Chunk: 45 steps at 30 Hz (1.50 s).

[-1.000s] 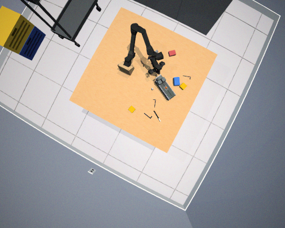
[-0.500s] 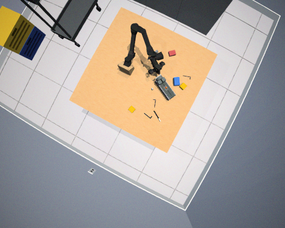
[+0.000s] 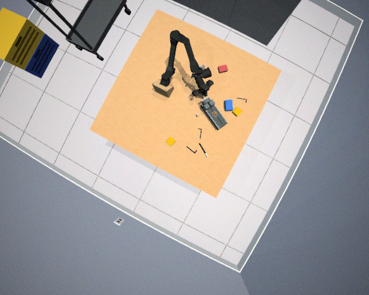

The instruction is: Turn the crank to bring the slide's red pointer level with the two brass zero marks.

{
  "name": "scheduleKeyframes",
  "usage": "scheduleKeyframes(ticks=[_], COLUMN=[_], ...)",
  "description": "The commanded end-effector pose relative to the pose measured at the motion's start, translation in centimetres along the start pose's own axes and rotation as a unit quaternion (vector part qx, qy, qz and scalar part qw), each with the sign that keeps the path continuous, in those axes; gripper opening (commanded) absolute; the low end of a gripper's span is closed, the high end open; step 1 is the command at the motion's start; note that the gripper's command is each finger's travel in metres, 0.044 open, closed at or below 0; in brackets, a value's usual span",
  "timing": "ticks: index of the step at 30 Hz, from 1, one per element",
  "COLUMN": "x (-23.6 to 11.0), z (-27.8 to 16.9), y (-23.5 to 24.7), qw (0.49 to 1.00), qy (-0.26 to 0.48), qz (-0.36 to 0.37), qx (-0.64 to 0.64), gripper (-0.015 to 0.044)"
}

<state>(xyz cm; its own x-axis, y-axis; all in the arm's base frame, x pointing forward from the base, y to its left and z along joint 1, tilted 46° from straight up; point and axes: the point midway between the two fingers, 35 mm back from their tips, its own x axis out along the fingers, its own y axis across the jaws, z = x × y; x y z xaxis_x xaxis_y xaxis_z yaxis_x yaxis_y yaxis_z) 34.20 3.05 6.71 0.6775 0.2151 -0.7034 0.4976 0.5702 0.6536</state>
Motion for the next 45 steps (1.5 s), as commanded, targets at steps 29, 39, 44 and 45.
scheduleKeyframes(ticks=[29,39,44,45], x=[1.6,1.8,1.8,1.8], z=[-1.5,-1.8,-1.8,-1.8], y=[-0.9,-1.4,-1.4,-1.4], qw=[1.000,1.000,1.000,1.000], qy=[0.004,0.005,0.005,0.005], qz=[0.000,0.000,0.000,0.000], qx=[-0.001,-0.001,-0.001,-0.001], gripper=[0.0000,0.0000,0.0000,0.0000])
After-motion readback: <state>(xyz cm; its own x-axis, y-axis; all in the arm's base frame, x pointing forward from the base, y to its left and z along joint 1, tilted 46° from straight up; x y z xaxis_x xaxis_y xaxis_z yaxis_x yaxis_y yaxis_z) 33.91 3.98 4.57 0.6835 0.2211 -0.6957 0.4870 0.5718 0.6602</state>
